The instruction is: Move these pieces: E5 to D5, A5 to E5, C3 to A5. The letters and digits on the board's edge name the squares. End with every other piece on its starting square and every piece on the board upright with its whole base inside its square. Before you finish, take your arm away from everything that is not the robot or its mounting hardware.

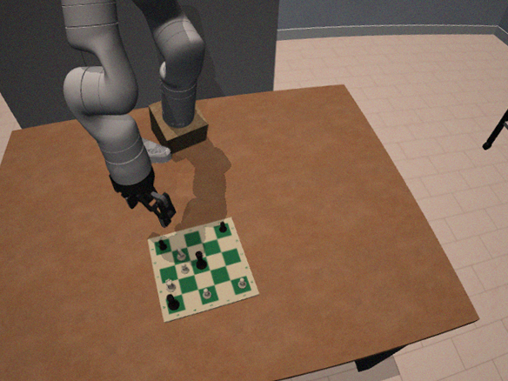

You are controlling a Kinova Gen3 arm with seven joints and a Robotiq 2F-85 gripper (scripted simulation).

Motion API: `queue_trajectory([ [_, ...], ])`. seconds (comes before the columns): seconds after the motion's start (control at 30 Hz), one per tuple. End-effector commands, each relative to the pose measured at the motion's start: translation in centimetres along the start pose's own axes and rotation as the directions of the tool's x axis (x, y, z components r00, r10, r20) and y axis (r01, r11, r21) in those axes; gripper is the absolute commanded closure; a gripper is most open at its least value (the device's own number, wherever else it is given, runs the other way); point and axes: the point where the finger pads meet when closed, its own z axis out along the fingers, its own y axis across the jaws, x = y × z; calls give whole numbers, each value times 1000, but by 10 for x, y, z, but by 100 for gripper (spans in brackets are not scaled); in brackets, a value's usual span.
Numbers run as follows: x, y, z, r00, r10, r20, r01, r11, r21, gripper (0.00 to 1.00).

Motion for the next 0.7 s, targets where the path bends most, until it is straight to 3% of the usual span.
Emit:
queue_trajectory([
  [0.0, 3, 4, 4, 998, 67, -8, -67, 998, -3, 0],
  [0.17, 4, 5, 11, 957, 291, -13, -291, 957, -5, 0],
  [0.37, 4, 5, 20, 835, 551, -13, -551, 835, -1, 0],
  [0.43, 4, 5, 20, 835, 551, -13, -551, 835, -1, 0],
  [0.67, 3, 4, 29, 634, 773, -3, -773, 634, 2, 0],
])
